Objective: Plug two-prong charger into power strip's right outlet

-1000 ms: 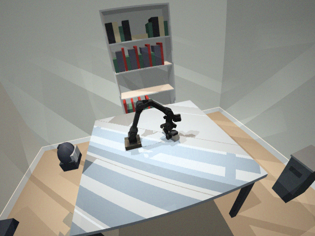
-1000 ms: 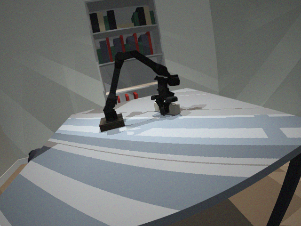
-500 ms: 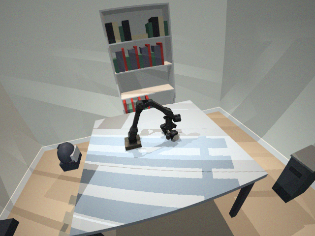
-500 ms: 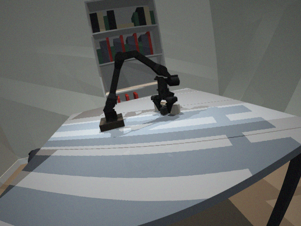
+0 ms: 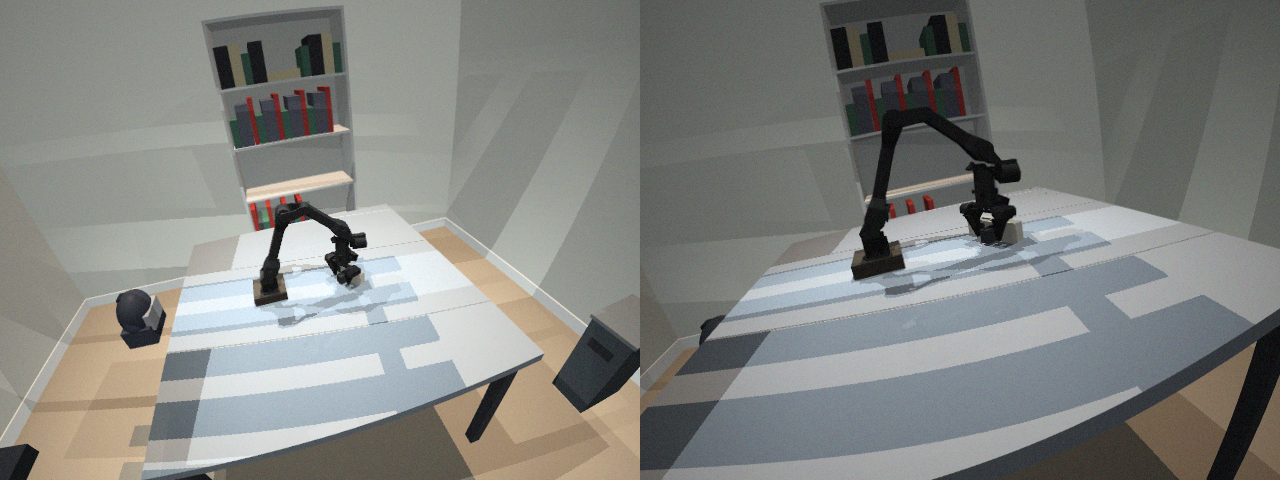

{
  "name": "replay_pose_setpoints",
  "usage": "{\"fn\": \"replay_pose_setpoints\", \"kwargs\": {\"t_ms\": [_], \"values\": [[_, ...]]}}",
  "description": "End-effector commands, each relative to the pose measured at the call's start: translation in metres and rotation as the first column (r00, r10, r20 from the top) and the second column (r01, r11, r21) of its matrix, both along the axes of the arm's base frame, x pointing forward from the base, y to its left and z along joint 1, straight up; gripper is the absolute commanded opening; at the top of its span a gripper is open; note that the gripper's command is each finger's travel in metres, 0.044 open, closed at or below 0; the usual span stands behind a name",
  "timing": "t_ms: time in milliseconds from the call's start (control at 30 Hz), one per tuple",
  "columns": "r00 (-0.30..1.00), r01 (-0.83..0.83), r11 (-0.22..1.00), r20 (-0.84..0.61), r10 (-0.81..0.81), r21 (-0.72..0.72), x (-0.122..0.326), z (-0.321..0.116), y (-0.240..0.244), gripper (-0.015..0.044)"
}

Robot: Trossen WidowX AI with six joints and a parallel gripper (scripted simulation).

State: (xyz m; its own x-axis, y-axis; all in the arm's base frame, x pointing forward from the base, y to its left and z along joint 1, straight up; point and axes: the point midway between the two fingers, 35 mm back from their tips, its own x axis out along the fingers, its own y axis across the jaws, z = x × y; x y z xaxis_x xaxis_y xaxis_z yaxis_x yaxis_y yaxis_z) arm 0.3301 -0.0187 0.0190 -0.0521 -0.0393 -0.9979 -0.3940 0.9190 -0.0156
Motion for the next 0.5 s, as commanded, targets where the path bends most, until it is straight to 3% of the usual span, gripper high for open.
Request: {"fn": "replay_pose_setpoints", "kwargs": {"t_ms": [0, 467], "values": [[1.000, -0.004, 1.000, 0.009, 0.004, 0.003, -0.0004, 0.0010, -0.0001, 0.0440], [1.000, -0.004, 1.000, 0.018, 0.004, 0.005, -0.0042, 0.0008, -0.0016, 0.0440]]}}
